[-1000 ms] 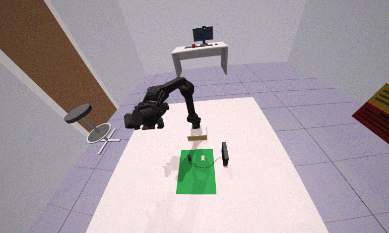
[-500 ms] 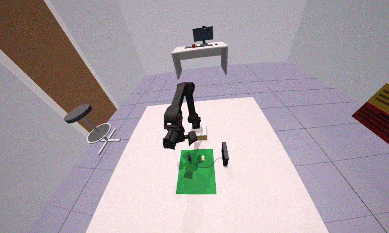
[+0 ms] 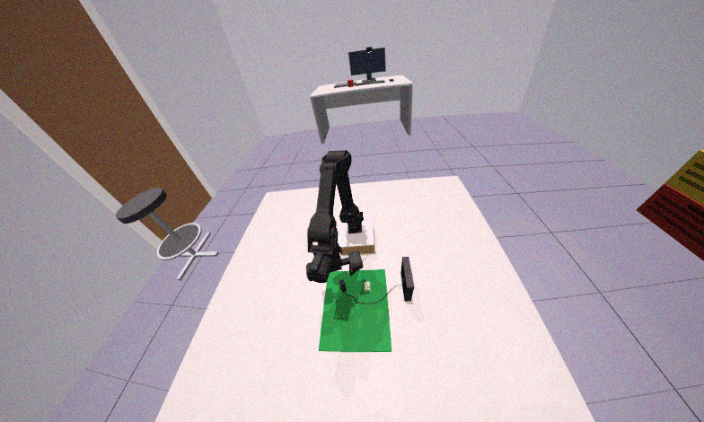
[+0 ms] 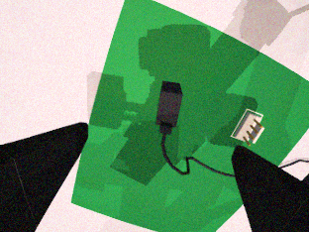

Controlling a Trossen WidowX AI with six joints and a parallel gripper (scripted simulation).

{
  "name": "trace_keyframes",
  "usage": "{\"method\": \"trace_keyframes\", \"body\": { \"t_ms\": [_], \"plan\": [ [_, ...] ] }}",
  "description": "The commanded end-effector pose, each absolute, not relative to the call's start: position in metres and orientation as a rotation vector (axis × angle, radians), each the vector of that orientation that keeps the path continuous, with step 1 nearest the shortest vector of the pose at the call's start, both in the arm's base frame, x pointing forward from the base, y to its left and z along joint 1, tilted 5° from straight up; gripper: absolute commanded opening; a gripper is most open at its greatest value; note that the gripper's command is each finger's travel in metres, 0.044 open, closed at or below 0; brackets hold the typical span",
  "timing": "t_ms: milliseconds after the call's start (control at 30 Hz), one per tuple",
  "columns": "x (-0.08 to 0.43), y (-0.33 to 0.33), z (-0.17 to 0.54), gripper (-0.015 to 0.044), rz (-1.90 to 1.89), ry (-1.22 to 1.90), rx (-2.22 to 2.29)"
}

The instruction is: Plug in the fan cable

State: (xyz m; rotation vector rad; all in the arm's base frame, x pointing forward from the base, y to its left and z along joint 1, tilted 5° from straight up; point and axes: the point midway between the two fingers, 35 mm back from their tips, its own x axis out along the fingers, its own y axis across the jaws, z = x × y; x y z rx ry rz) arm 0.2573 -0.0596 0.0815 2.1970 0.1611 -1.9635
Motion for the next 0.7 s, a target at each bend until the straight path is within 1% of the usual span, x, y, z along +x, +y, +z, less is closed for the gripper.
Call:
{"method": "trace_keyframes", "body": {
  "t_ms": [0,667],
  "plan": [
    [0.252,-0.058,0.052,0.044,-1.989,0.171,2.184],
    [0.256,-0.06,0.029,0.044,-1.989,0.171,2.183]
  ]
}}
